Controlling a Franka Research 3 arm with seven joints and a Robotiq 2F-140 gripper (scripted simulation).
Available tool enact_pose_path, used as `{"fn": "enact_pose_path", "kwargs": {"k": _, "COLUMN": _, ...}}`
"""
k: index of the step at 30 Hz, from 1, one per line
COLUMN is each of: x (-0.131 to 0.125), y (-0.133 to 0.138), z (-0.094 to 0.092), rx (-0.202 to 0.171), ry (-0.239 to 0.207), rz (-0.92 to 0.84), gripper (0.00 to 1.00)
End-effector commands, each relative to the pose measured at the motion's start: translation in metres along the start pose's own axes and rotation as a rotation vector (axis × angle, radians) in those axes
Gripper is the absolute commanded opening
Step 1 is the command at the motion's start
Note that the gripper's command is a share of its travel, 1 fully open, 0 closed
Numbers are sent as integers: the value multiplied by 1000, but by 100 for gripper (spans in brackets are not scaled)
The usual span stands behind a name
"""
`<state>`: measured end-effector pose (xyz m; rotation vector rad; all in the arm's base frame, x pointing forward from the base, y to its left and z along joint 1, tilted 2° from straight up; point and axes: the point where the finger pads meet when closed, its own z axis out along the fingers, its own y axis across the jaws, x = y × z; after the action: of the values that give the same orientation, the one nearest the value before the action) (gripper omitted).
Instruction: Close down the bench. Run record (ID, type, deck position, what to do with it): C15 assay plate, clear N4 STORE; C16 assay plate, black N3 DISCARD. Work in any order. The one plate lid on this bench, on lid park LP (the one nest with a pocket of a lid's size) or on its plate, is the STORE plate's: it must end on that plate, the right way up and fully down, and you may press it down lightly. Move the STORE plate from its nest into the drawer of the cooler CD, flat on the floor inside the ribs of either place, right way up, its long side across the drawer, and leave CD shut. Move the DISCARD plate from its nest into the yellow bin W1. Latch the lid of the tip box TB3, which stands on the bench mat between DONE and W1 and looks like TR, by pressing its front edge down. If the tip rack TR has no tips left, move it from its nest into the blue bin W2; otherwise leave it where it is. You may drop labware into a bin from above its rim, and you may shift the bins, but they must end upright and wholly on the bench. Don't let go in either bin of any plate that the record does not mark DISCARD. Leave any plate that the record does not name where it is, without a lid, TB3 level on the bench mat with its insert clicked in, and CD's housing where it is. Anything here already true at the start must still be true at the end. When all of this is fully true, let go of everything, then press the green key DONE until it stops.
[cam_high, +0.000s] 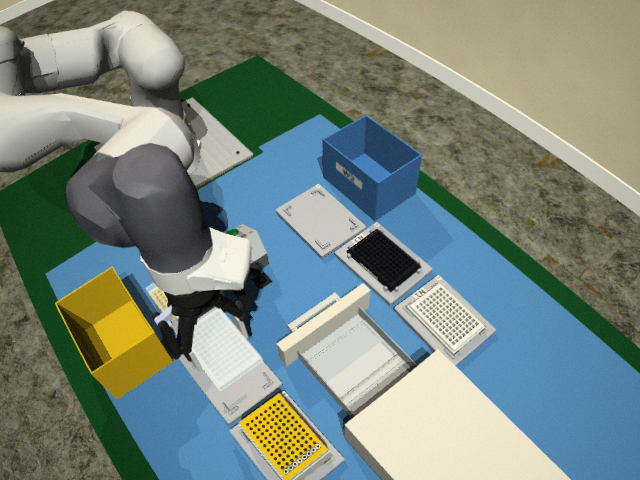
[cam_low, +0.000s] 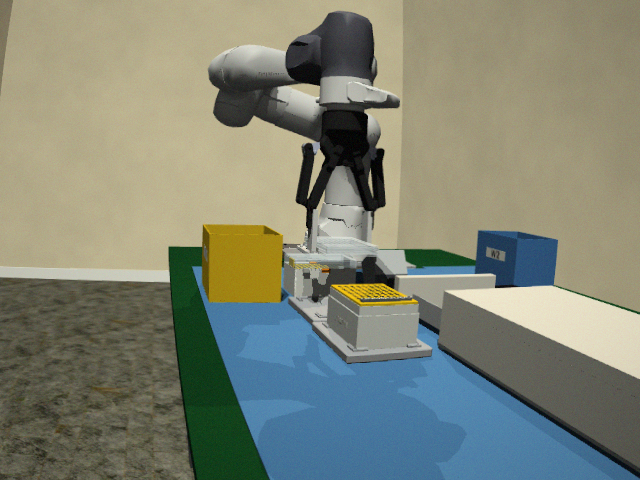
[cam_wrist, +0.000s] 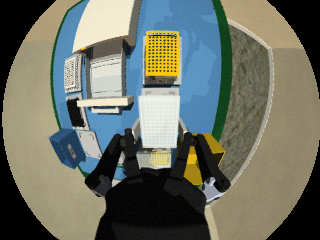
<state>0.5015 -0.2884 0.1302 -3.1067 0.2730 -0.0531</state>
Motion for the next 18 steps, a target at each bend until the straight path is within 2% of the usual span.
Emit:
{"fn": "enact_pose_path", "kwargs": {"k": 1, "x": -2, "y": 1, "z": -6, "rx": 1, "ry": -6, "rz": -5, "gripper": 0}}
{"fn": "enact_pose_path", "kwargs": {"k": 18, "x": -2, "y": 1, "z": -26, "rx": 1, "ry": -6, "rz": -5, "gripper": 0}}
